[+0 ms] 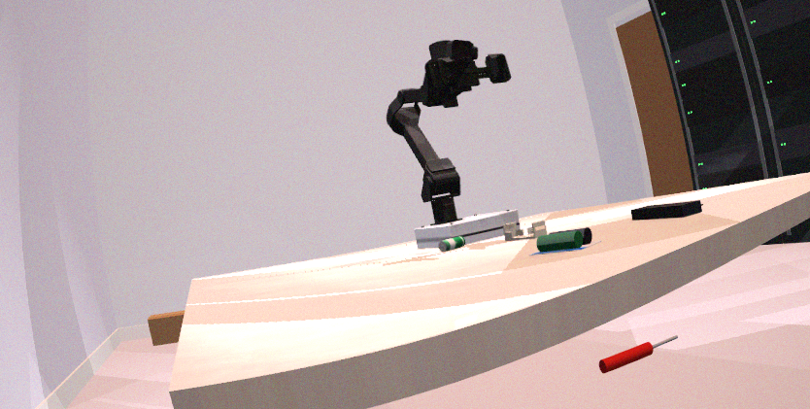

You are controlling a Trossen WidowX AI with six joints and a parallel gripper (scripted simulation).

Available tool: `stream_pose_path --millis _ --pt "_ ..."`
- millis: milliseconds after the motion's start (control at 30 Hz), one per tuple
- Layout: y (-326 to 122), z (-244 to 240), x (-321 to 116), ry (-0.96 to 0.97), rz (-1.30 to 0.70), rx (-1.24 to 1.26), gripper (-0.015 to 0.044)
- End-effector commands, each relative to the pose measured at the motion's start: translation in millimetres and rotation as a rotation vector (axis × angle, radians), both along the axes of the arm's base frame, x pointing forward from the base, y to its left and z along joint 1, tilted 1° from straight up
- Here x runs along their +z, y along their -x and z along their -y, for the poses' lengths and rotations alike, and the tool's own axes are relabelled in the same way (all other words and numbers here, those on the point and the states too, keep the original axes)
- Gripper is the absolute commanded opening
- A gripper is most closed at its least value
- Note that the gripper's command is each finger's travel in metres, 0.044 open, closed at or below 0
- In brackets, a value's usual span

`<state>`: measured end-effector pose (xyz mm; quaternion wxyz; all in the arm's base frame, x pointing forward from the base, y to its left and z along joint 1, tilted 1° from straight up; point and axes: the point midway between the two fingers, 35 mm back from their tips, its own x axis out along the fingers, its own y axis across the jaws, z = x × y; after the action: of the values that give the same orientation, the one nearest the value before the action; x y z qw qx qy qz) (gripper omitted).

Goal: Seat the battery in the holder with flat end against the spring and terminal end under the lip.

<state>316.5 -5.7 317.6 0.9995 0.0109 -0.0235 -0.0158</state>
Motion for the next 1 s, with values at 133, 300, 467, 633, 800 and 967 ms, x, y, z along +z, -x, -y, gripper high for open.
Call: stream_pose_path --millis 133,300,467,633,800,967 --pt "-12 35 -97 -0.21 -0.406 -0.133 0.0269" --pt "13 64 -181 -0.442 -0.772 -0.326 0.0238" --pt "65 79 -243 -0.679 -1.105 -0.567 0.0238" --pt "121 80 -275 -0.882 -1.379 -0.815 0.0238" --pt "122 80 -275 -0.886 -1.383 -0.819 0.0238" --pt "122 80 -275 -0.886 -1.383 -0.819 0.0238"
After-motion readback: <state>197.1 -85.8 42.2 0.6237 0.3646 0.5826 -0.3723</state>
